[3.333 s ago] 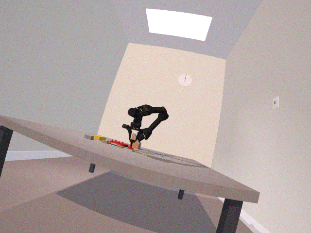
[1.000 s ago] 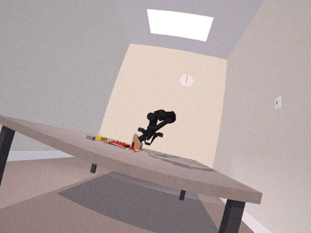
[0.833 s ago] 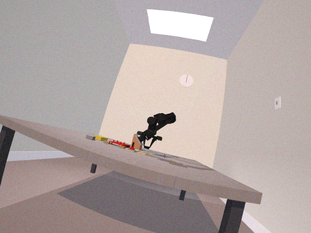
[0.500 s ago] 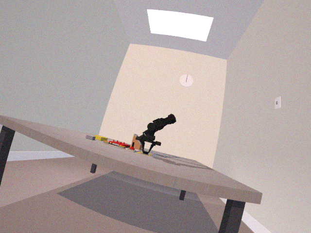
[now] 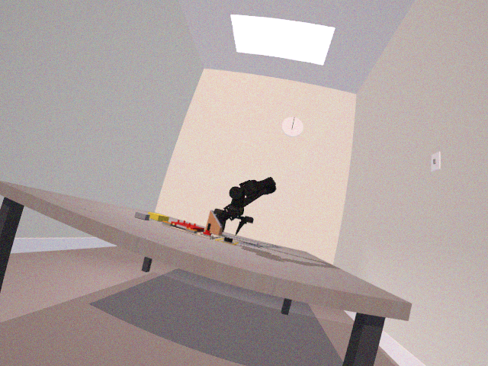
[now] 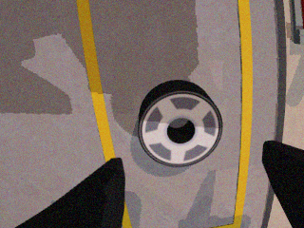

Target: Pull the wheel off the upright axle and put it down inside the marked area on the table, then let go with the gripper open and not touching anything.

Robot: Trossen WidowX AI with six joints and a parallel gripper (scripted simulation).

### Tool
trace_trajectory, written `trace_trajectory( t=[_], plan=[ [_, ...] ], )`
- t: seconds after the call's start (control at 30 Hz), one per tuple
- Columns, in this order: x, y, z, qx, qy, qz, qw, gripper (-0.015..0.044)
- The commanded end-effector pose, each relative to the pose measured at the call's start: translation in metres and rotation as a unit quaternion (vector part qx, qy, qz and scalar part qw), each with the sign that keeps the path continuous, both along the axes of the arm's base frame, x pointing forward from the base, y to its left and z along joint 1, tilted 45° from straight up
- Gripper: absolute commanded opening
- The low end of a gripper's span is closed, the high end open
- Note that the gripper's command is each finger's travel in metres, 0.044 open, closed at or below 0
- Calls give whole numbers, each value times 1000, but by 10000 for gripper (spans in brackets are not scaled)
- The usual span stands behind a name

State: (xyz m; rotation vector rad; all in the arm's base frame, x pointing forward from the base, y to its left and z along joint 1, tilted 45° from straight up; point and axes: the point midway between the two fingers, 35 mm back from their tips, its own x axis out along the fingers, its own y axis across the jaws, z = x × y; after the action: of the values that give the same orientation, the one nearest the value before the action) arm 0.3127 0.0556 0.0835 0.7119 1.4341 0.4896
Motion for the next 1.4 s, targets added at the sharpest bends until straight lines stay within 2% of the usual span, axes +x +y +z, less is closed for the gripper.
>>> trace_trajectory(
  t=[0.0, 0.07, 0.13, 0.23, 0.27, 0.37, 0.43, 1.37],
  plan=[
    [0, -20, 23, 1, -13, -5, 1000, 300],
    [-1, -21, 25, 1, -13, -5, 1000, 300],
    [-7, -24, 17, -2, -7, -9, 1000, 352],
    [-38, -46, 21, -6, -9, -7, 1000, 431],
    [-50, -52, 22, -5, -10, -6, 1000, 440],
    [-84, -66, 26, -2, -10, -5, 1000, 440],
    [-92, -68, 27, 0, -9, -5, 1000, 440],
    [-92, -68, 27, 0, -9, -5, 1000, 440]
  ],
)
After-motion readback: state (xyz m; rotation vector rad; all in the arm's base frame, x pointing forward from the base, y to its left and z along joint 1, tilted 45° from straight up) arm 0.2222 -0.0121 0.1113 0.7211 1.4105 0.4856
